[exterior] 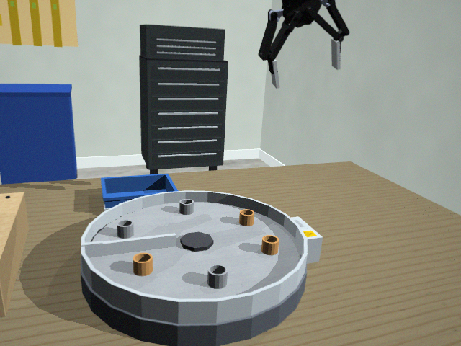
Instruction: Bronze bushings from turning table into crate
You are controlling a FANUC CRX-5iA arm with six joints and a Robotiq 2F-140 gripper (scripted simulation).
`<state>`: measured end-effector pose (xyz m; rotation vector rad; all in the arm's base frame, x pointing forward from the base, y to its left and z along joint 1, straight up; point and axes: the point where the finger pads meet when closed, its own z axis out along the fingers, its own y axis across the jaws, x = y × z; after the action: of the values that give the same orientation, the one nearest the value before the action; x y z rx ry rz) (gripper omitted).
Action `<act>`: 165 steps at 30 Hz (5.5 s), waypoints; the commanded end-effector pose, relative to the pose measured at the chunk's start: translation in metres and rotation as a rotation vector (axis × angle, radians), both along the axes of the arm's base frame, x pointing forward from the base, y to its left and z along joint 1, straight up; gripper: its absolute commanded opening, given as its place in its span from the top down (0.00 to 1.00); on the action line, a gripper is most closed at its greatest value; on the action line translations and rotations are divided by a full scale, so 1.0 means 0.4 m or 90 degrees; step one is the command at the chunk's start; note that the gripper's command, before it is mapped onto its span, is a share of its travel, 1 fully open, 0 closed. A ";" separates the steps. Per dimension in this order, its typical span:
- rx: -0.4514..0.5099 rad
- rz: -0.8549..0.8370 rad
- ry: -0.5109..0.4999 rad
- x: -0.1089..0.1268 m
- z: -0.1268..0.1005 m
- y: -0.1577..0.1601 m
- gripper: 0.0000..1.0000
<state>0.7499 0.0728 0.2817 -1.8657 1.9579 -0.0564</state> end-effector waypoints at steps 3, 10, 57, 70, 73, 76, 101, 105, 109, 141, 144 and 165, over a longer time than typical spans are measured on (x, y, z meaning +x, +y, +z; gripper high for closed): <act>0.000 0.000 0.000 0.000 0.001 0.000 0.00; 0.000 0.000 0.000 0.000 0.001 0.000 0.00; -0.257 0.556 0.125 -1.010 -0.415 -0.511 0.00; -0.257 0.559 0.125 -1.015 -0.417 -0.512 0.00; -0.257 0.559 0.125 -1.015 -0.417 -0.512 0.00; -0.257 0.559 0.125 -1.015 -0.417 -0.512 0.93; -0.257 0.559 0.125 -1.015 -0.417 -0.512 0.93; -0.257 0.559 0.125 -1.015 -0.417 -0.512 0.93; -0.257 0.559 0.125 -1.015 -0.417 -0.512 0.91; -0.257 0.559 0.125 -1.015 -0.417 -0.512 0.91; -0.257 0.559 0.125 -1.015 -0.417 -0.512 0.91; -0.257 0.559 0.125 -1.015 -0.417 -0.512 0.91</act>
<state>0.3438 -0.1321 0.1147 -2.9328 1.1147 0.0004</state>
